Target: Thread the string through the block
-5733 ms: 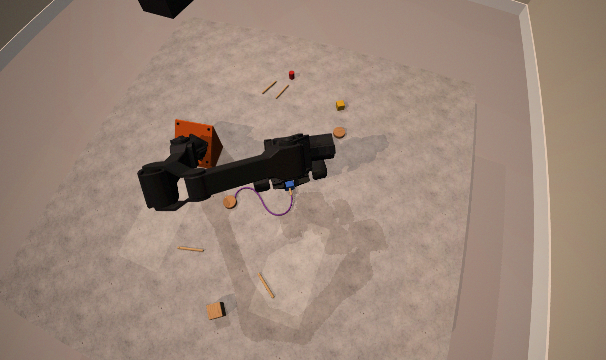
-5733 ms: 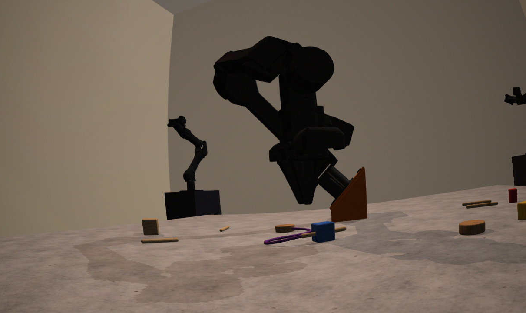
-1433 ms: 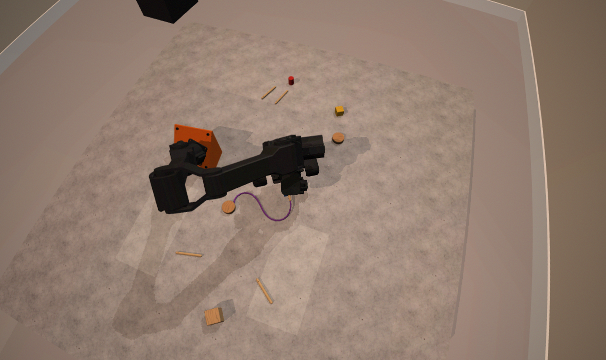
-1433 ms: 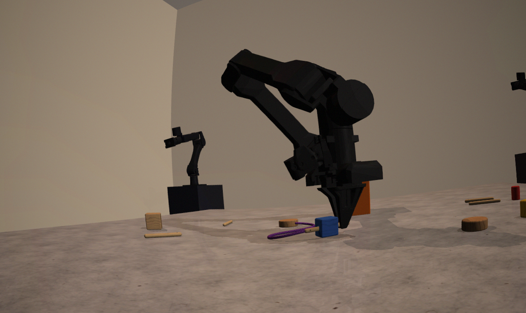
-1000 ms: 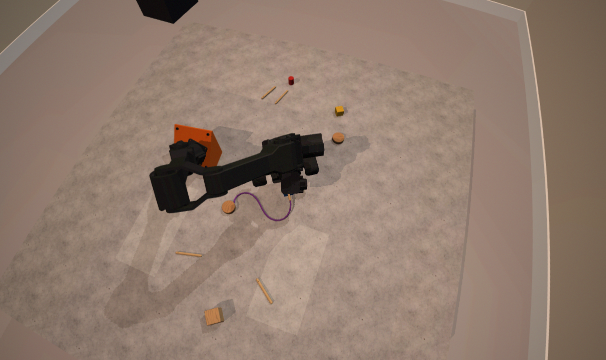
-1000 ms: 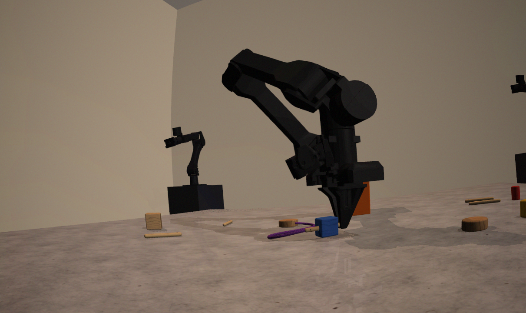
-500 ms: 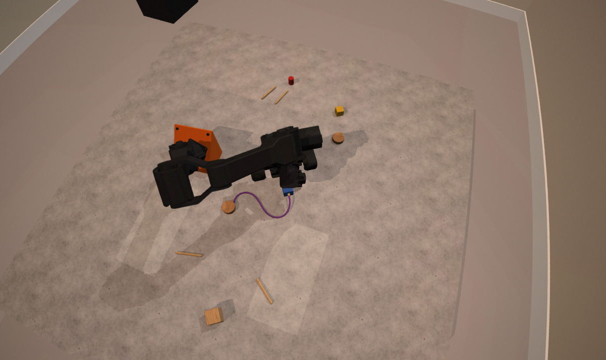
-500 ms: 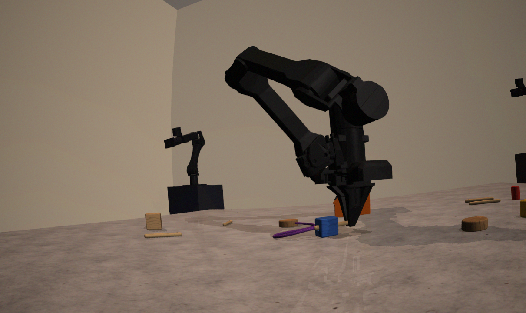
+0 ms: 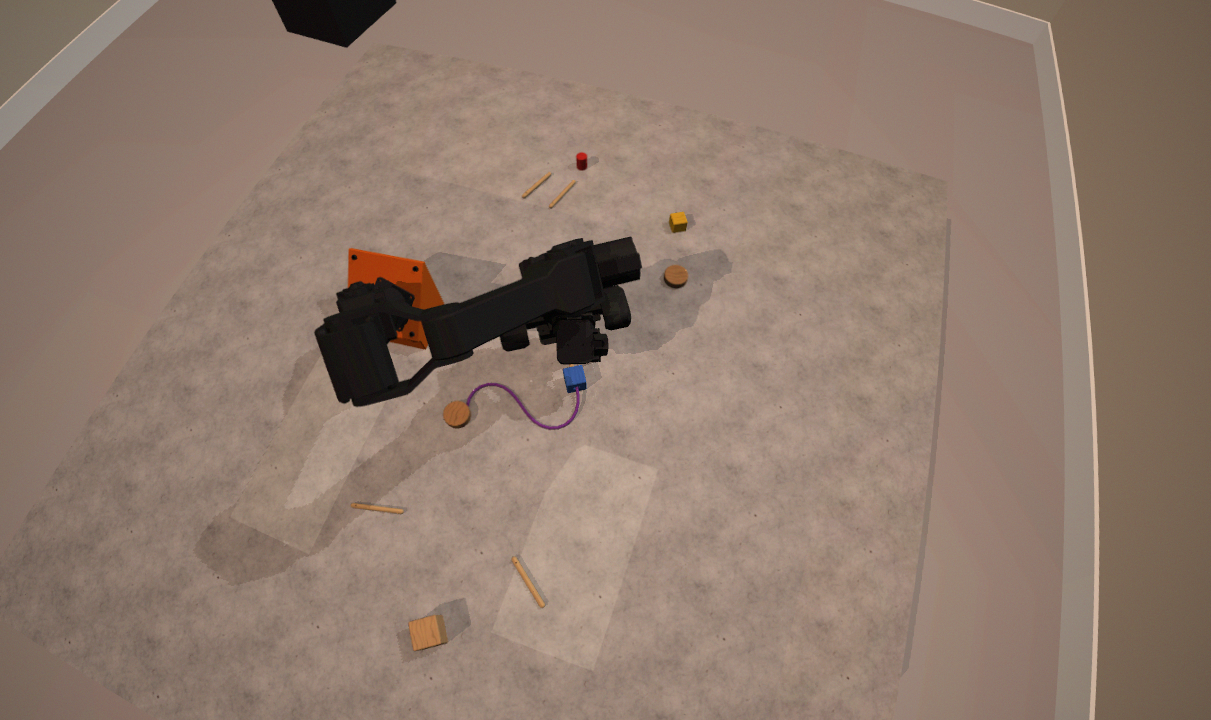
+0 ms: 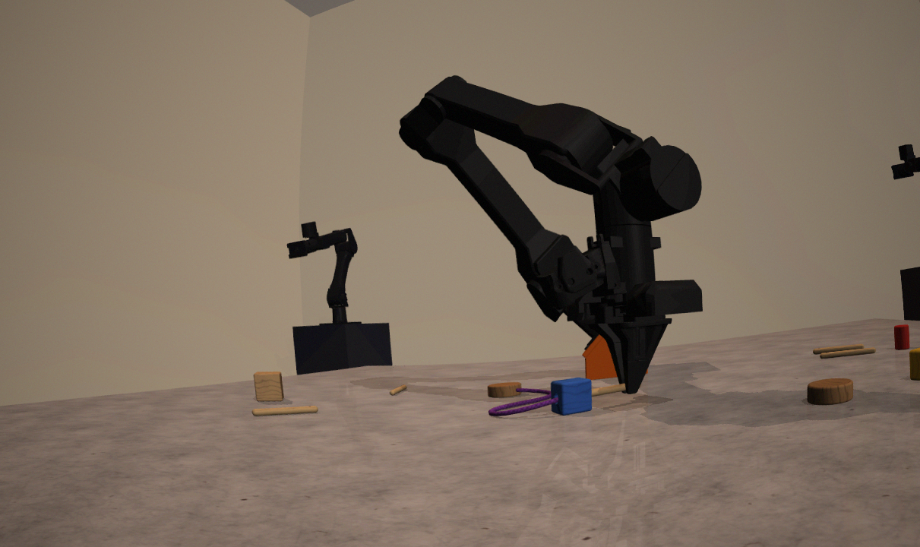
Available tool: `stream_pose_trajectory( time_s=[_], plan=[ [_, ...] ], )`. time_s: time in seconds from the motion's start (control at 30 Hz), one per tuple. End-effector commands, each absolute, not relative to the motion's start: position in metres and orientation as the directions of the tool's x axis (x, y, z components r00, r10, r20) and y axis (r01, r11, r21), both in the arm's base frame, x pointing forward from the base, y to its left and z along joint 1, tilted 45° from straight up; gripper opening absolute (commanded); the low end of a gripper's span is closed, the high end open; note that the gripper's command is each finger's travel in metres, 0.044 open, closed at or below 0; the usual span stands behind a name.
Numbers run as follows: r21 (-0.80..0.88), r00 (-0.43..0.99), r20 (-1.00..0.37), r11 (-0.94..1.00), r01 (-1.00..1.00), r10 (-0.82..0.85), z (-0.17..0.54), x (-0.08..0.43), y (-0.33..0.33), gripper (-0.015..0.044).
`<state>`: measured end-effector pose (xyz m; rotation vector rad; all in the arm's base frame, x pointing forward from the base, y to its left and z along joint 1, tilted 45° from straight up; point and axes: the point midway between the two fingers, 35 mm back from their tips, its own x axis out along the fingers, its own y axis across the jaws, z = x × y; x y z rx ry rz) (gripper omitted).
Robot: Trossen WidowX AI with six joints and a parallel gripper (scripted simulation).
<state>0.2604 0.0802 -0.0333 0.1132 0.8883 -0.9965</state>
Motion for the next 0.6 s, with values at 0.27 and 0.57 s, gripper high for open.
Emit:
stream_pose_trajectory(
  time_s=[0.27,0.57],
  plan=[
    [-0.297,0.231,-0.697,0.567,0.769,-0.679,-0.043,0.251,0.088,0.0000],
    [-0.299,0.229,-0.697,0.565,0.769,-0.680,-0.050,0.245,0.094,0.0000]
  ],
)
